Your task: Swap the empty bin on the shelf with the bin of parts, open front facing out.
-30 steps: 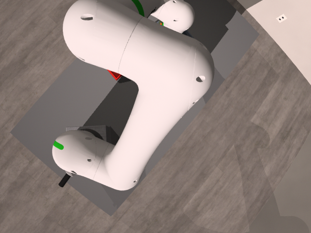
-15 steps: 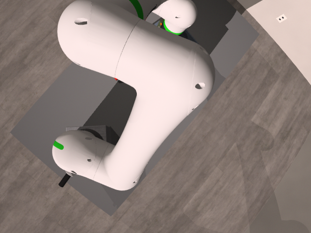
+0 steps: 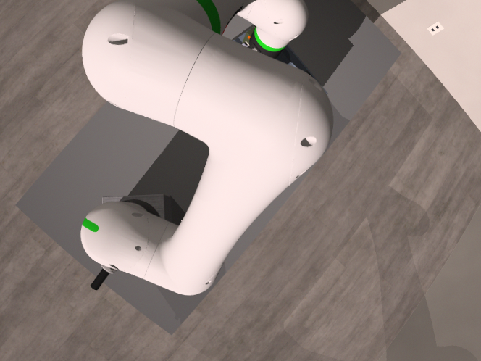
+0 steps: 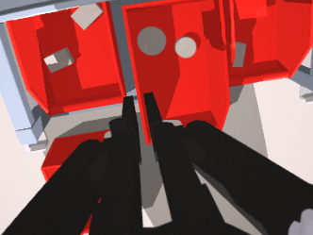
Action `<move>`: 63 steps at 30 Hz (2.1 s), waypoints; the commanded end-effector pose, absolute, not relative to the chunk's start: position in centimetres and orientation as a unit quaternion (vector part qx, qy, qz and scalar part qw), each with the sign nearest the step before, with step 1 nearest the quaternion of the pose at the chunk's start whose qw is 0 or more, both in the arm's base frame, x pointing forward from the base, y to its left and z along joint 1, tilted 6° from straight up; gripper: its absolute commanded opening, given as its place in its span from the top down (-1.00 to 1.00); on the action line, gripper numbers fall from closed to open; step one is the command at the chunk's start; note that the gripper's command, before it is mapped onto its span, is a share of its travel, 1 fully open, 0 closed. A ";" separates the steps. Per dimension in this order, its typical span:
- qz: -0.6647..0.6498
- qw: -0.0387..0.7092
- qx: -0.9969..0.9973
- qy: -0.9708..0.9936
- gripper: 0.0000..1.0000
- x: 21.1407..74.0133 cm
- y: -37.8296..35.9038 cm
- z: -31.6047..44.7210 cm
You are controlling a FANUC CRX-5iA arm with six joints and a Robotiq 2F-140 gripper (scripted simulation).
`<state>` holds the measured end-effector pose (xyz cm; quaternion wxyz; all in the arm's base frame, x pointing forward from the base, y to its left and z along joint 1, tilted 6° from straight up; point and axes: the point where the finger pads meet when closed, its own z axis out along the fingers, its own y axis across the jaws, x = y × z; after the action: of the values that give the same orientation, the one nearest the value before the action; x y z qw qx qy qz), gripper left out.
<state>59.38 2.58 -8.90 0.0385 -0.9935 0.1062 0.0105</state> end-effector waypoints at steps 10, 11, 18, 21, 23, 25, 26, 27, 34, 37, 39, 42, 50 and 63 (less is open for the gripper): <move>0.009 0.039 -0.994 0.106 0.69 59.4 2.5 -8.0; 0.009 0.039 -0.994 0.106 0.69 59.4 2.5 -8.0; 0.009 0.039 -0.994 0.106 0.69 59.4 2.5 -7.9; 0.009 0.039 -0.994 0.106 0.69 59.4 2.5 -7.9; 0.009 0.039 -0.994 0.106 0.69 59.4 2.5 -7.9; 0.009 0.039 -0.994 0.106 0.80 59.4 2.5 -7.9; 0.009 0.039 -0.994 0.106 0.80 59.4 2.5 -7.9; 0.009 0.039 -0.994 0.106 0.80 59.4 2.5 -7.9; 0.009 0.039 -0.994 0.106 0.80 59.4 2.5 -7.9; 0.009 0.039 -0.994 0.106 0.80 59.4 2.5 -7.9; 0.009 0.039 -0.994 0.106 0.80 59.4 2.5 -7.9; 0.009 0.039 -0.994 0.106 0.80 59.4 2.5 -7.9; 0.008 0.039 -0.996 0.086 0.80 59.1 2.5 -8.0; -0.016 0.025 -0.973 -0.231 0.80 51.9 1.6 -10.2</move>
<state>53.39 1.83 -9.86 0.0201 -0.9851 -0.1705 0.0022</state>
